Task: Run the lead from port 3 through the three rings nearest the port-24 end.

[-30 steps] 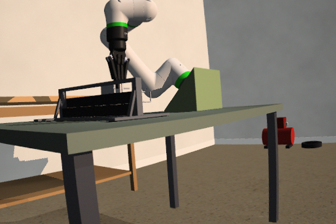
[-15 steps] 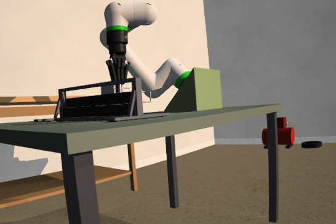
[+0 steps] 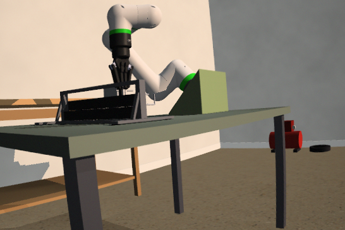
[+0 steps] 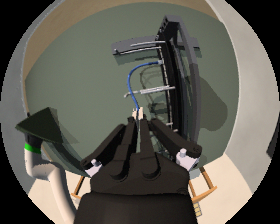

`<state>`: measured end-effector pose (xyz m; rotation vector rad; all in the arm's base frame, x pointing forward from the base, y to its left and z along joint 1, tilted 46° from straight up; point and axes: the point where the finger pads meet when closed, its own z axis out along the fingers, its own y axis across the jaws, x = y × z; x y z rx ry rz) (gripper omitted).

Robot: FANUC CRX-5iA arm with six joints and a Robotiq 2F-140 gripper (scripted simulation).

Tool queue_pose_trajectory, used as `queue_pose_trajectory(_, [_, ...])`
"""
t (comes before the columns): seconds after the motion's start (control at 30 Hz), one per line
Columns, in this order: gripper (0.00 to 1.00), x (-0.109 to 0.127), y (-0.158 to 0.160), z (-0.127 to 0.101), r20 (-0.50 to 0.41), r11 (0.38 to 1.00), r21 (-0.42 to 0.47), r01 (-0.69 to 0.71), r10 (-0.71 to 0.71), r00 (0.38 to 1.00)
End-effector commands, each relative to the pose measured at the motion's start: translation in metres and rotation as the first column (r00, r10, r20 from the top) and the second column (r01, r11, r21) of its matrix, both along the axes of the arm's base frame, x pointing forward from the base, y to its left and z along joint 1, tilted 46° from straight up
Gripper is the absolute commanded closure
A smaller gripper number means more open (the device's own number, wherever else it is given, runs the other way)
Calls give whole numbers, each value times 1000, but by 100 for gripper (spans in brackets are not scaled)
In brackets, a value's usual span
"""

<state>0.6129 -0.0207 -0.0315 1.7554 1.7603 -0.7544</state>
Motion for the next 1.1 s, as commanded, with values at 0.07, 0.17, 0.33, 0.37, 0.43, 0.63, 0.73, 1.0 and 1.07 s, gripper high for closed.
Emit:
queue_pose_trajectory(0.07, [100, 0, -1, -1, 1, 1000, 1, -1, 1, 1000])
queue_pose_trajectory(0.17, [100, 0, -2, -2, 1, 1000, 1, -1, 1, 1000])
queue_pose_trajectory(0.33, [100, 0, -2, -3, 1, 1000, 1, -1, 1, 1000])
queue_pose_trajectory(0.37, [100, 0, -2, -3, 1, 1000, 1, -1, 1, 1000])
queue_pose_trajectory(0.43, [100, 0, -2, -3, 1, 1000, 1, -1, 1, 1000])
queue_pose_trajectory(0.63, [100, 0, -2, -3, 1, 1000, 1, -1, 1, 1000])
queue_pose_trajectory(0.73, [100, 0, -2, -3, 1, 1000, 1, -1, 1, 1000])
queue_pose_trajectory(1.0, [100, 4, -2, -3, 1, 1000, 1, -1, 1, 1000])
queue_pose_trajectory(1.07, [100, 4, -2, -3, 1, 1000, 1, -1, 1, 1000])
